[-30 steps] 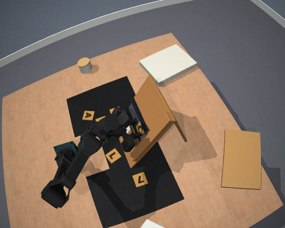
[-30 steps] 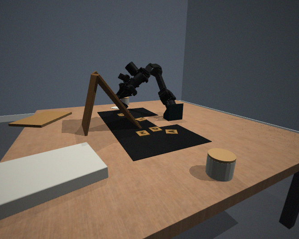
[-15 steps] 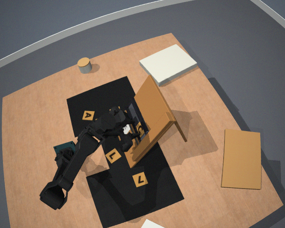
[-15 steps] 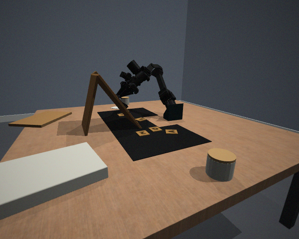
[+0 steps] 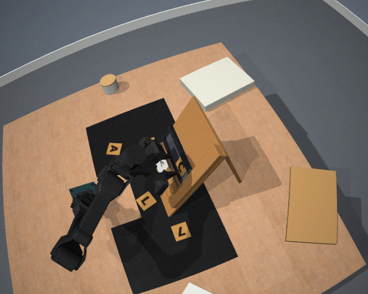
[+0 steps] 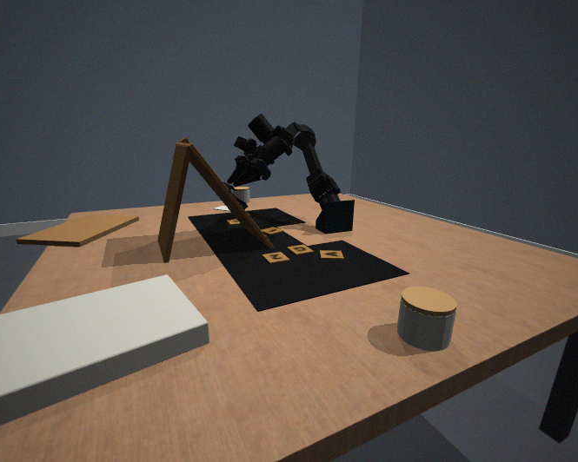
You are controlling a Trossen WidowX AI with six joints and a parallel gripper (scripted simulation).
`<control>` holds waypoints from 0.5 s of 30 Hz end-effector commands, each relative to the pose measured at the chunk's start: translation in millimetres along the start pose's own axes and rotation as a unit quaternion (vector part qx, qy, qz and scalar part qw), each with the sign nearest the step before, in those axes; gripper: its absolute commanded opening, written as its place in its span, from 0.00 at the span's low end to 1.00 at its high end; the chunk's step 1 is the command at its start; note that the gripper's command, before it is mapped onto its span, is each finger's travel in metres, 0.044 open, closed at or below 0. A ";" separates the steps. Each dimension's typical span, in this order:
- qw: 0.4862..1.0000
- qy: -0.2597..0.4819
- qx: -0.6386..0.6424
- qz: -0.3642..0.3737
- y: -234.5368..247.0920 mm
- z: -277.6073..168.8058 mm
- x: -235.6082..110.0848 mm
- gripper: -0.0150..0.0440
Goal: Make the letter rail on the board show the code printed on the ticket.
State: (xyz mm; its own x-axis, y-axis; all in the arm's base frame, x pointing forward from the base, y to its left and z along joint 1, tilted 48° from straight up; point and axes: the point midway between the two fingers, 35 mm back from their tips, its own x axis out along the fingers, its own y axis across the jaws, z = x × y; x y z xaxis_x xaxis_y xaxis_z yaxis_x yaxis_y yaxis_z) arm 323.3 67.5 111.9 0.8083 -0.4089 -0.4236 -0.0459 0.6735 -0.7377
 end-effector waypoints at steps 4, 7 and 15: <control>1.000 0.000 0.002 -0.002 -0.3 0.0 -5.0 0.75; 1.000 0.000 0.002 -0.002 -0.1 -0.1 -6.6 0.75; 1.000 0.001 0.002 -0.002 -0.1 -0.3 -10.7 0.75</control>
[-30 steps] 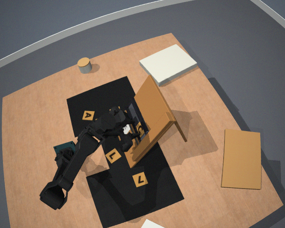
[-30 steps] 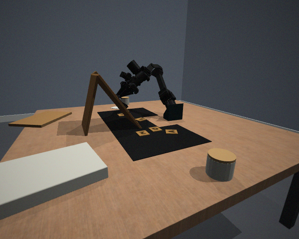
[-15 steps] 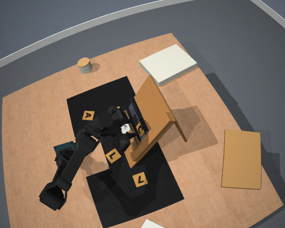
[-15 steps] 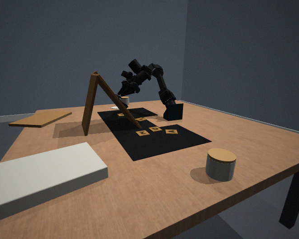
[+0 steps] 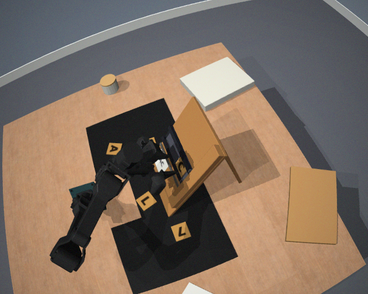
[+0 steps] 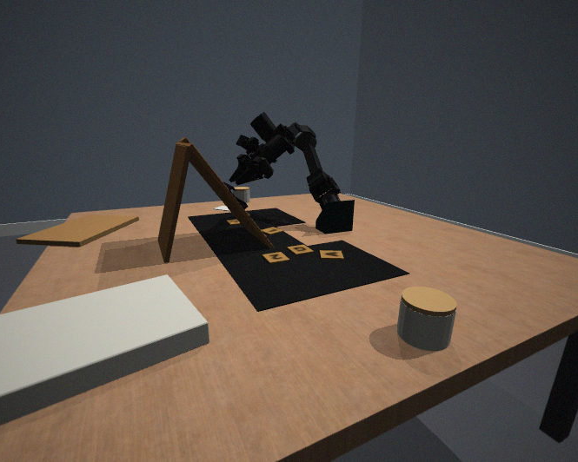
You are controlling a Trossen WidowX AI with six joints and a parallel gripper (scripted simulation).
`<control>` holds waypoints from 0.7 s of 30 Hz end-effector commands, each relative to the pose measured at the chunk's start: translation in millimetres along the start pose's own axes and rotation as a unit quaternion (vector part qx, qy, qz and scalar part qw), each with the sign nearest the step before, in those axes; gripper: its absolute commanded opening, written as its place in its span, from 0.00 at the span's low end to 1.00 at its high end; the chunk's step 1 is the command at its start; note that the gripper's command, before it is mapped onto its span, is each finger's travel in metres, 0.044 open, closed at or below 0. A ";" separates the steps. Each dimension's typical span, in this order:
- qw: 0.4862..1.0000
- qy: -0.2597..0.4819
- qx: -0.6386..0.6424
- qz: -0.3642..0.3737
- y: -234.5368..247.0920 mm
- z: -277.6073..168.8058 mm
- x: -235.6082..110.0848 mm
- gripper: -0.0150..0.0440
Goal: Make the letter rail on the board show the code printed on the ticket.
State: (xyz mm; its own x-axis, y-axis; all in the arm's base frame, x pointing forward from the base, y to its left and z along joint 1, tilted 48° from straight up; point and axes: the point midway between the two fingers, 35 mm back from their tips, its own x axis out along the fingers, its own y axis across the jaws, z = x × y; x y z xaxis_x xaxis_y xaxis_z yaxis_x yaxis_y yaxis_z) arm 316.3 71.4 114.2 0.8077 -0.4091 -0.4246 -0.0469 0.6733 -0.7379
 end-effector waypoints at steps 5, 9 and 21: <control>1.000 0.000 0.002 -0.002 -1.8 0.2 -4.8 0.75; 1.000 0.000 0.002 -0.002 -2.3 0.3 -6.4 0.75; 1.000 0.000 0.000 0.000 -2.2 0.3 -7.9 0.71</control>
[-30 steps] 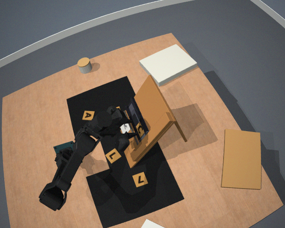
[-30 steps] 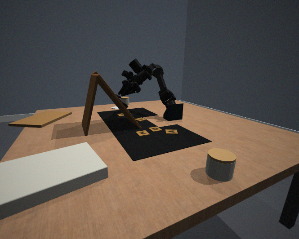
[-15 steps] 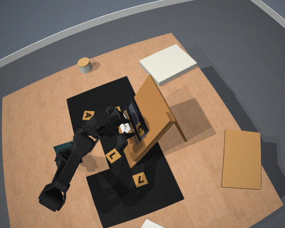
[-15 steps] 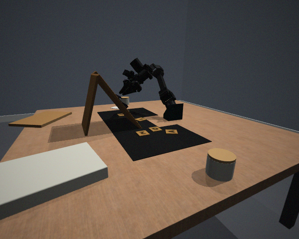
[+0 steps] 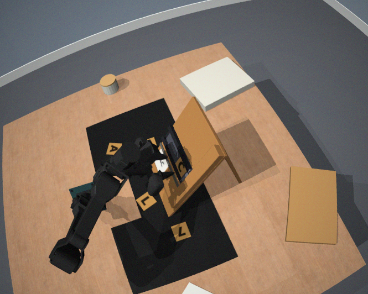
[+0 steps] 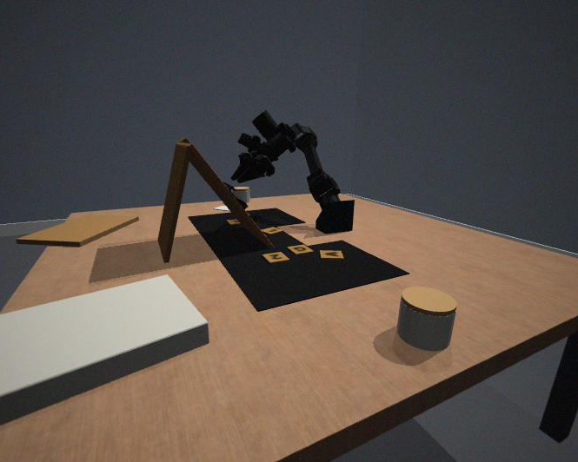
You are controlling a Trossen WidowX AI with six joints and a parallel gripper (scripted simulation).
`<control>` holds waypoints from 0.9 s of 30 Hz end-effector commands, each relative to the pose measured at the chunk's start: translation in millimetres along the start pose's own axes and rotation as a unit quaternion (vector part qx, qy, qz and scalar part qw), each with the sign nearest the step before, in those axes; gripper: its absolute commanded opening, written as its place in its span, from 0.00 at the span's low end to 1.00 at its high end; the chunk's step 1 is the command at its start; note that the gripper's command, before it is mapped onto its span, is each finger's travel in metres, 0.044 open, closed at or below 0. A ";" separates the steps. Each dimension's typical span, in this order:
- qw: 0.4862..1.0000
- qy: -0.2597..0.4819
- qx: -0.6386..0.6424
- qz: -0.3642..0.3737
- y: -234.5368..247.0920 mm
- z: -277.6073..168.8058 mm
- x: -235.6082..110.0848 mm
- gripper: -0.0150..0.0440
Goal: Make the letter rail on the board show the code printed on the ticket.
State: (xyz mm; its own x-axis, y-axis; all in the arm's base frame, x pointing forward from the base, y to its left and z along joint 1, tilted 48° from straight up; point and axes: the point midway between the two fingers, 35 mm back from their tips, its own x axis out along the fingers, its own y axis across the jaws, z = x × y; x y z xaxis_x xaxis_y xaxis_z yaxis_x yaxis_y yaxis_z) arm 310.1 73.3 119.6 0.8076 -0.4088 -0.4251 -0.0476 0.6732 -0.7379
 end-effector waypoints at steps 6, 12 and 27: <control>1.000 0.000 0.000 0.000 0.2 -0.1 0.2 0.44; 1.000 0.000 0.000 0.000 0.2 -0.1 0.2 0.25; 0.998 0.060 -0.004 0.028 13.9 7.4 10.5 0.25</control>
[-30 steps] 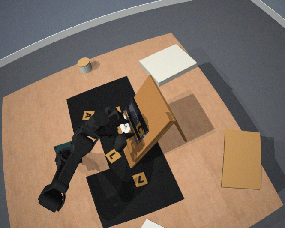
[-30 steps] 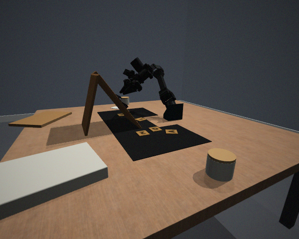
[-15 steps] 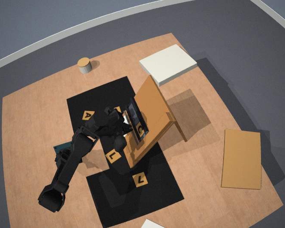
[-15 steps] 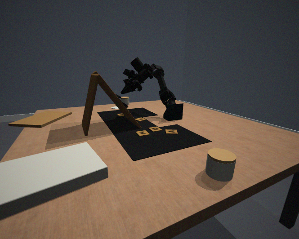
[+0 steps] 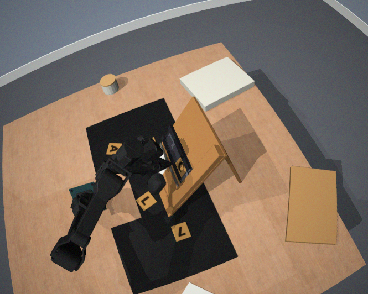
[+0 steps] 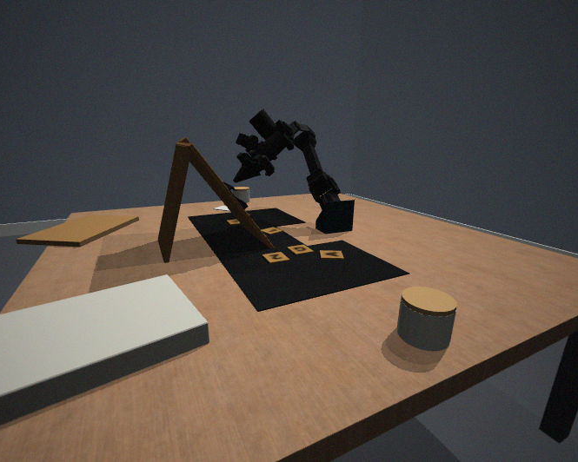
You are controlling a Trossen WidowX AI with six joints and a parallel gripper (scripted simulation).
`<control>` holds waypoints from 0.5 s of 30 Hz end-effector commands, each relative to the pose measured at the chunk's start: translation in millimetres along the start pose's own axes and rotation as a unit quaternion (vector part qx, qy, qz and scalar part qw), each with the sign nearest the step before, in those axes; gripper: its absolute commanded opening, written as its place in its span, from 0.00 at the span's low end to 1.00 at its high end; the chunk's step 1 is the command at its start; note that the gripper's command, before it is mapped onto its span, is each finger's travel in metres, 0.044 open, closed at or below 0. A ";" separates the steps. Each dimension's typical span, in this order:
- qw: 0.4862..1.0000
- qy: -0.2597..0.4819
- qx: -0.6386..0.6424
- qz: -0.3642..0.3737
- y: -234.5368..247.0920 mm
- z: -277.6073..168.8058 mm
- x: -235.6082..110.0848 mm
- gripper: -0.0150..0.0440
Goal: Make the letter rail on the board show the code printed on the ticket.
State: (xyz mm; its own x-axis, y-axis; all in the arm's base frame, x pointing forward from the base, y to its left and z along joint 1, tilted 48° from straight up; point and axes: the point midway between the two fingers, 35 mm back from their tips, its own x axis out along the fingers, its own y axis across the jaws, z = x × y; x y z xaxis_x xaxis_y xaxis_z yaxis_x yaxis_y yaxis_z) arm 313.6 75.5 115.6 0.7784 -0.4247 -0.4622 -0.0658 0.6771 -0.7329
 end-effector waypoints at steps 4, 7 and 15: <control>0.993 0.113 -0.001 0.038 21.5 11.3 15.0 0.25; 0.985 0.170 0.001 0.039 26.1 13.9 17.8 0.25; 0.952 0.307 0.012 -0.003 27.7 20.2 15.2 0.25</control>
State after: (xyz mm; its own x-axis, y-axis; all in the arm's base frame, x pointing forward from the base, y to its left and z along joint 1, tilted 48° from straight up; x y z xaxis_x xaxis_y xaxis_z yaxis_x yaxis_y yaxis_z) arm 334.7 93.7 99.1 0.5199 -0.5578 -0.6470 -0.1007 0.7121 -0.6948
